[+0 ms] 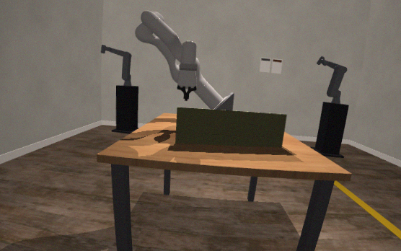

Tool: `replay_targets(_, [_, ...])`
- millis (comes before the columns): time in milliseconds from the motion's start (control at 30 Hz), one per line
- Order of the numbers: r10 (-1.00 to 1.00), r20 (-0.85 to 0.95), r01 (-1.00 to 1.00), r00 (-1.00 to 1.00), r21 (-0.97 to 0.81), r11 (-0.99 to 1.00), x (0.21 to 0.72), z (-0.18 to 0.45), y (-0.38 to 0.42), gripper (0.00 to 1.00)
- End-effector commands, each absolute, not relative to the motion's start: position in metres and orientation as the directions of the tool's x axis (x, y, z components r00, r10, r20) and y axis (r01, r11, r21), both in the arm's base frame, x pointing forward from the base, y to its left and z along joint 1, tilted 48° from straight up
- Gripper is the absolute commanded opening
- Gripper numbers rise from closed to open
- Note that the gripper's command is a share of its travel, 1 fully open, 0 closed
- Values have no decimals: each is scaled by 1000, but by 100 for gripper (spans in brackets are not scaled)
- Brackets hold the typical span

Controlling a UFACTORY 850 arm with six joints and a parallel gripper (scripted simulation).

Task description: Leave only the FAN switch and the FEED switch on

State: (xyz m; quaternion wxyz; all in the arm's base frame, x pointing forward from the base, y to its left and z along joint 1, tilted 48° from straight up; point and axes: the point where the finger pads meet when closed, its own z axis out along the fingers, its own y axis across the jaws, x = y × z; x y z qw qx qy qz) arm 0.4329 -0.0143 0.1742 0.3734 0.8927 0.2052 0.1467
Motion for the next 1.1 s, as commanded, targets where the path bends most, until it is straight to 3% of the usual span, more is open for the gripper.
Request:
replay_targets(0, [476,109,256,873,727,-637,428,183,-6,0])
replay_targets(700, [476,109,257,873,727,-637,410,212,21,0])
replay_targets(1067, [475,107,264,873,716,-646,354,122,86,0])
